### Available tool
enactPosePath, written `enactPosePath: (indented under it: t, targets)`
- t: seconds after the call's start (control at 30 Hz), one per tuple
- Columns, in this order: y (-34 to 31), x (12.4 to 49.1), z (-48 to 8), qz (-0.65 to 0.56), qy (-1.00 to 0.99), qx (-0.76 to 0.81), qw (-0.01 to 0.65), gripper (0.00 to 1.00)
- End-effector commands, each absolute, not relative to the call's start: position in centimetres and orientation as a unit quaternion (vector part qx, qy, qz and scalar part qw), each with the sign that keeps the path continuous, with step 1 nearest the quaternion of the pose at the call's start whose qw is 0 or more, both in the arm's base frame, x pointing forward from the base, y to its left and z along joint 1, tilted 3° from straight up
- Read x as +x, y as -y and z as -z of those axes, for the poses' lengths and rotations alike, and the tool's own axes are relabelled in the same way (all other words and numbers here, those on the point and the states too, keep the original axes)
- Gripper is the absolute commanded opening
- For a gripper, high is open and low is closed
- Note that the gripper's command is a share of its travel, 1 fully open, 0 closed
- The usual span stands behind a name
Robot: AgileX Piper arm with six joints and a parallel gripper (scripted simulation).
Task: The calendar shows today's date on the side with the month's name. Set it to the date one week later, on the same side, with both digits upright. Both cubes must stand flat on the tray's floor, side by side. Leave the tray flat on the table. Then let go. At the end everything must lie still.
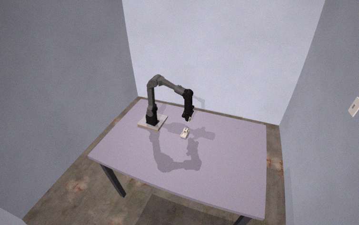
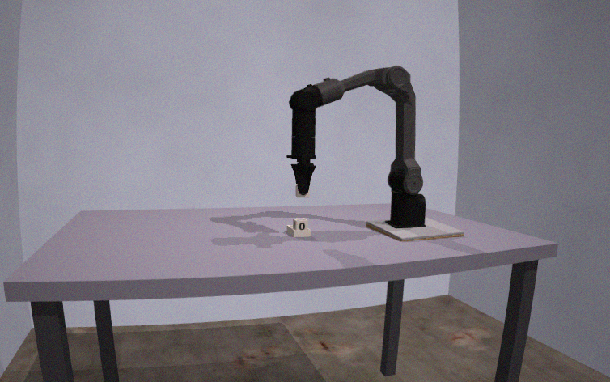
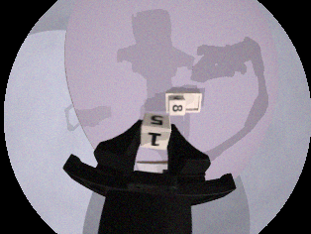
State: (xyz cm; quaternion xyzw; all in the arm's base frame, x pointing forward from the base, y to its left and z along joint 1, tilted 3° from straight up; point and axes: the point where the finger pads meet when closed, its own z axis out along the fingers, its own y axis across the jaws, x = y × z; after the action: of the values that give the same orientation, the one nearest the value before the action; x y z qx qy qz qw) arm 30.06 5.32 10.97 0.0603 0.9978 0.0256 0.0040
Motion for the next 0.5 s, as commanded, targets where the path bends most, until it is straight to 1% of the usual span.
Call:
enactPosePath:
  t: [0.0, 0.3, 0.43, 0.47]
  targets:
    - [-5.9, 30.2, -11.0, -0.022, -0.992, 0.126, 0.005, 0.37]
    - [-8.2, 29.8, -11.0, -0.023, -0.915, 0.402, -0.002, 0.37]
    - [-9.1, 29.7, -10.9, -0.023, -0.868, 0.496, -0.004, 0.37]
    - [-9.1, 29.7, -10.9, -0.023, -0.868, 0.496, -0.004, 0.37]
